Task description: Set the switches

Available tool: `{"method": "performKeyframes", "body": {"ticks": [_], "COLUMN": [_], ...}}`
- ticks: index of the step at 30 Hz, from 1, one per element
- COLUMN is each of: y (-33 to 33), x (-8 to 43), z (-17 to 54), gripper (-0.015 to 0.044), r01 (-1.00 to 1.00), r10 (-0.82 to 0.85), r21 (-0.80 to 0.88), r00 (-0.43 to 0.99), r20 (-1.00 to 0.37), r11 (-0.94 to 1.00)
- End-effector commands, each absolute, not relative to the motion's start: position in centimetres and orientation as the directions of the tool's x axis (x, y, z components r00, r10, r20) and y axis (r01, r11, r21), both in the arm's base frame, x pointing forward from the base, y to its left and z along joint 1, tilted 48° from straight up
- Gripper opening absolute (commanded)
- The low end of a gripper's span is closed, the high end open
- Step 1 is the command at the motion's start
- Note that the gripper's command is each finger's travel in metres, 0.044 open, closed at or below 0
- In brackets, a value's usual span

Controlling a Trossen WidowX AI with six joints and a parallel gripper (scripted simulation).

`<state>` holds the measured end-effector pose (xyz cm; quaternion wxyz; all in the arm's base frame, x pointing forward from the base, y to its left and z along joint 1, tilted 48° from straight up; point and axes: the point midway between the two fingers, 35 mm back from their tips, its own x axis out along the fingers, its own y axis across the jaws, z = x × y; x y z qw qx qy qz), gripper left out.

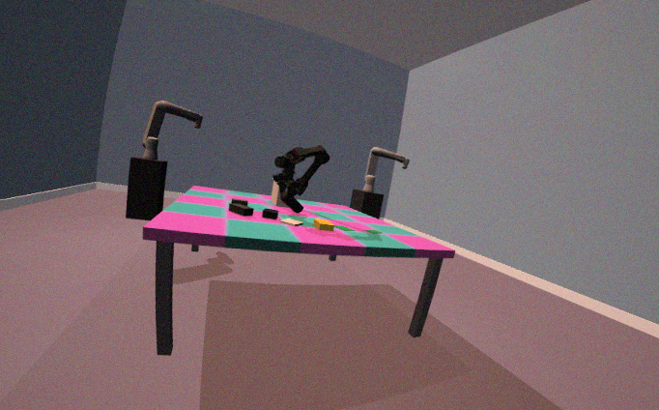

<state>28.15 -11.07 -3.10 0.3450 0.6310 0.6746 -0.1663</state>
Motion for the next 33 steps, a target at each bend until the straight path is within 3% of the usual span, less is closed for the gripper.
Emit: {"method": "performKeyframes", "body": {"ticks": [1,33], "y": [-11.2,-10.9], "x": [28.3,28.8], "z": [-3.4,-5.8], "gripper": [0.0338,0.0337], "r01": [0.965,0.965], "r10": [0.733,0.733], "r21": [0.214,0.215], "r00": [0.036,0.037], "r20": [-0.679,-0.679], "r11": [0.150,0.150]}}
